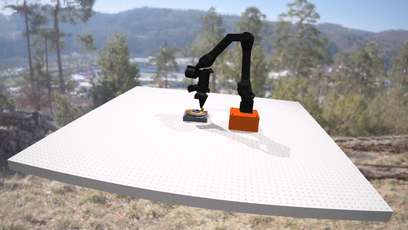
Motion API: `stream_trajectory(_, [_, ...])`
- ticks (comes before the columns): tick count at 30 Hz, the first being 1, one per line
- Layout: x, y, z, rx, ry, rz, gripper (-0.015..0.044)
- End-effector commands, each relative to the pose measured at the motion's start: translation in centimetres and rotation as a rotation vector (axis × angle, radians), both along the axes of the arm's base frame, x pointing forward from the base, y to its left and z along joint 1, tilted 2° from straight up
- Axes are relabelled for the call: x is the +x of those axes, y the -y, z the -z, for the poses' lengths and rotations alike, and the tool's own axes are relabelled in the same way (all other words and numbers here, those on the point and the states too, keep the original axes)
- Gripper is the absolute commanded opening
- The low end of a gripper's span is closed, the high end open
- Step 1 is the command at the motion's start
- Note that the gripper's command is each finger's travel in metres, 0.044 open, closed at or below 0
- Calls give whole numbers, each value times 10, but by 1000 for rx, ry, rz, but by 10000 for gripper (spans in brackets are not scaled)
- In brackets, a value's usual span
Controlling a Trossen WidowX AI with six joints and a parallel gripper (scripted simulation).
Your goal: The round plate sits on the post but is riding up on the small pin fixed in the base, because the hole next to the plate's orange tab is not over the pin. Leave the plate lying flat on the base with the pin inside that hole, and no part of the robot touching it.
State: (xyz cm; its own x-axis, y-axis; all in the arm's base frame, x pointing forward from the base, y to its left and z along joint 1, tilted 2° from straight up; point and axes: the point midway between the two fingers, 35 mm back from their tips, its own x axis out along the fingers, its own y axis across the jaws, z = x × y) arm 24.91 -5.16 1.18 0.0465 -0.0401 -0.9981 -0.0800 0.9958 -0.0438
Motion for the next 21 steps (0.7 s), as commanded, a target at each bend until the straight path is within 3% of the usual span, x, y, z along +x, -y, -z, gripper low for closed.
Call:
stream_trajectory(1, [-8, -2, 4, 5, -22, 1, 0])
stream_trajectory(21, [-14, -6, 4, 5, -22, 1, 0])
